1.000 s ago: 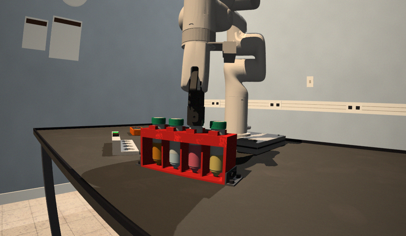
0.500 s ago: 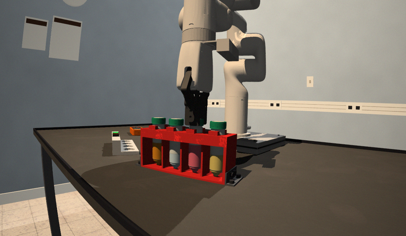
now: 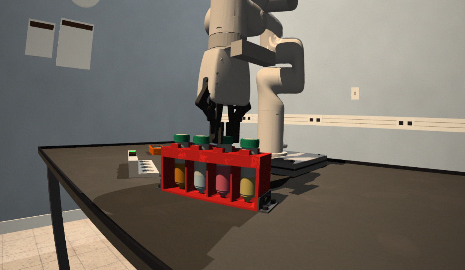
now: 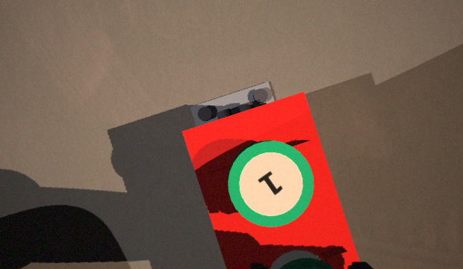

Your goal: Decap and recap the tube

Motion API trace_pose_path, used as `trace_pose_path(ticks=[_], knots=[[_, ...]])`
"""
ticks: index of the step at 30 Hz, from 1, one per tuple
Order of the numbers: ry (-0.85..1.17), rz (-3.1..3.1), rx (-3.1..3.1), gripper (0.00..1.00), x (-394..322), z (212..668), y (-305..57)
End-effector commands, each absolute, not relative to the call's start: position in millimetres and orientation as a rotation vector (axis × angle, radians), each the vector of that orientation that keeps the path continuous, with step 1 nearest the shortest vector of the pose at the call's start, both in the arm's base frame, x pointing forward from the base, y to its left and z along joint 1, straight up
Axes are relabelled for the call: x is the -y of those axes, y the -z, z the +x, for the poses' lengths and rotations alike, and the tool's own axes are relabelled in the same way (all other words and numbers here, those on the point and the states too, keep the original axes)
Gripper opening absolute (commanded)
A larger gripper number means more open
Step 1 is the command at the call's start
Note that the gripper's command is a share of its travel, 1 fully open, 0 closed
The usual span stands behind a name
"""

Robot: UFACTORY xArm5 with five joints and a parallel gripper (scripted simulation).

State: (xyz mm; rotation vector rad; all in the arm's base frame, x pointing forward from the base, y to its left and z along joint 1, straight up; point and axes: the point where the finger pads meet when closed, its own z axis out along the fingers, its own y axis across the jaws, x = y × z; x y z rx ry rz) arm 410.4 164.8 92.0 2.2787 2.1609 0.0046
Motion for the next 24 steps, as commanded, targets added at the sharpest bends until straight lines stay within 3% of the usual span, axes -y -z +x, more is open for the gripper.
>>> trace_pose_path(ticks=[1,6,7,24], knots=[[-0.009,2.373,-2.055,0.00,-165.2,411.4,-92.6],[-0.009,2.373,-2.055,0.00,-165.1,411.4,-92.6],[-0.009,2.373,-2.055,0.46,-165.1,411.4,-92.6],[-0.009,2.156,-2.281,0.46,-165.2,411.3,-93.6]])
